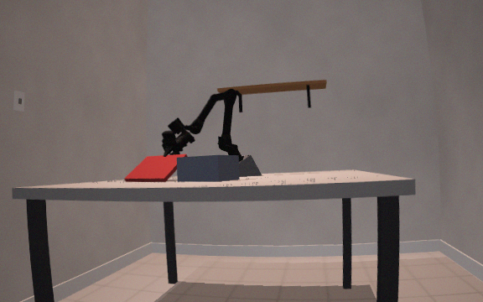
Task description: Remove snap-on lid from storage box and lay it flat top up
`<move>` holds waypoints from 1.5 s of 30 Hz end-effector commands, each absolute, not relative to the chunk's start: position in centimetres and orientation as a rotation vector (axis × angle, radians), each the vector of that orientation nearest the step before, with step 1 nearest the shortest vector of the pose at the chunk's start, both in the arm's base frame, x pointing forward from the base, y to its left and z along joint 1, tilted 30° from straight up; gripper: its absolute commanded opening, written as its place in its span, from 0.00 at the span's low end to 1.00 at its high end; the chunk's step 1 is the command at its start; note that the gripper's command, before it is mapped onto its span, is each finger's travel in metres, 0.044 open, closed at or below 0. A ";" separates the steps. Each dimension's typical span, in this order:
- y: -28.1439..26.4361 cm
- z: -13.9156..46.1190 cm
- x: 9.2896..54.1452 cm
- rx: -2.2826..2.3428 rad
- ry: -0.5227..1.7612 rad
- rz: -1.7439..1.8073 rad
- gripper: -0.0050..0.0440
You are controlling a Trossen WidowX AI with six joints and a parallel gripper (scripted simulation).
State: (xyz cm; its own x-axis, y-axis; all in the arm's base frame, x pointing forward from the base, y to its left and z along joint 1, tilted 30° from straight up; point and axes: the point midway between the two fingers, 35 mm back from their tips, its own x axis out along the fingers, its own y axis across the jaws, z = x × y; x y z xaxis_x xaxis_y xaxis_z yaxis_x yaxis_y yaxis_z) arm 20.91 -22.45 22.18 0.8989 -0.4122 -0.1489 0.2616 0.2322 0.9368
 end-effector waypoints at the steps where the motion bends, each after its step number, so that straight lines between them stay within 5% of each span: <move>1: -23.1 18.7 21.0 1.318 -0.094 -0.532 0.00; 45: -23.8 17.2 21.6 1.318 -0.094 -0.532 0.00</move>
